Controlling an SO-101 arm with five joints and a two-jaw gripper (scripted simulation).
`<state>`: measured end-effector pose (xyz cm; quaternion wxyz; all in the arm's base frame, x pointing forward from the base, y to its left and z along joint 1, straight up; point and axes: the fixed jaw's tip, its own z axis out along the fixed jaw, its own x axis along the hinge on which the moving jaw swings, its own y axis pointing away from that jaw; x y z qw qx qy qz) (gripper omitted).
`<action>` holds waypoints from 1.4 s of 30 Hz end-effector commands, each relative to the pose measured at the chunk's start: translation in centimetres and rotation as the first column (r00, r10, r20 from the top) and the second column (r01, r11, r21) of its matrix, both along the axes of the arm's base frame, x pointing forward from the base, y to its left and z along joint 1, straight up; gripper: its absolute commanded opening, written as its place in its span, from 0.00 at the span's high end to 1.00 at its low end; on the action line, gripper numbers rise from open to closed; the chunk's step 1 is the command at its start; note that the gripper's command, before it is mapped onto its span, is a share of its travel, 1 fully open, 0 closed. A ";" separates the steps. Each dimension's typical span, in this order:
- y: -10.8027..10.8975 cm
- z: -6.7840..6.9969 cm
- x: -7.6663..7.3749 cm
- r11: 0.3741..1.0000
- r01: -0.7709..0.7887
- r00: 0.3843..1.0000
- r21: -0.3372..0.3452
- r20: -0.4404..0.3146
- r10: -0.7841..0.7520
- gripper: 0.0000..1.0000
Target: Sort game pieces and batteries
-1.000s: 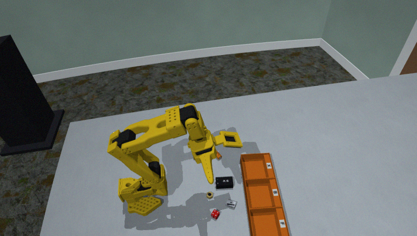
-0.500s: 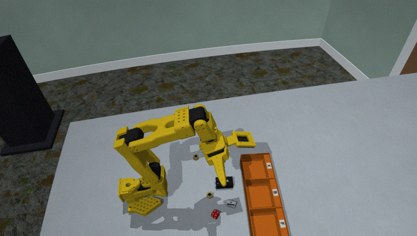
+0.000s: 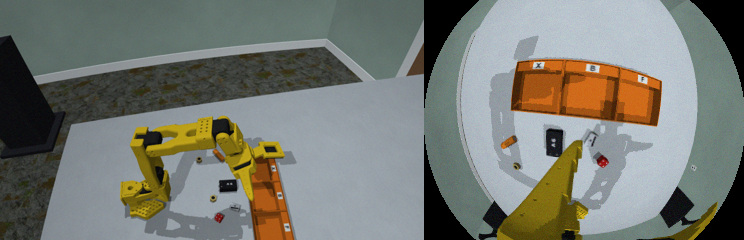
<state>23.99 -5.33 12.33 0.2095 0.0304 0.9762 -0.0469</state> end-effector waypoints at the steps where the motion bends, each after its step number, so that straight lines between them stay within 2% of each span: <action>1: -0.5 1.2 0.7 1.000 0.006 0.998 -0.021 0.070 -0.005 0.00; 42: -1.4 1.0 1.3 0.999 0.018 0.996 -0.034 0.083 -0.015 0.00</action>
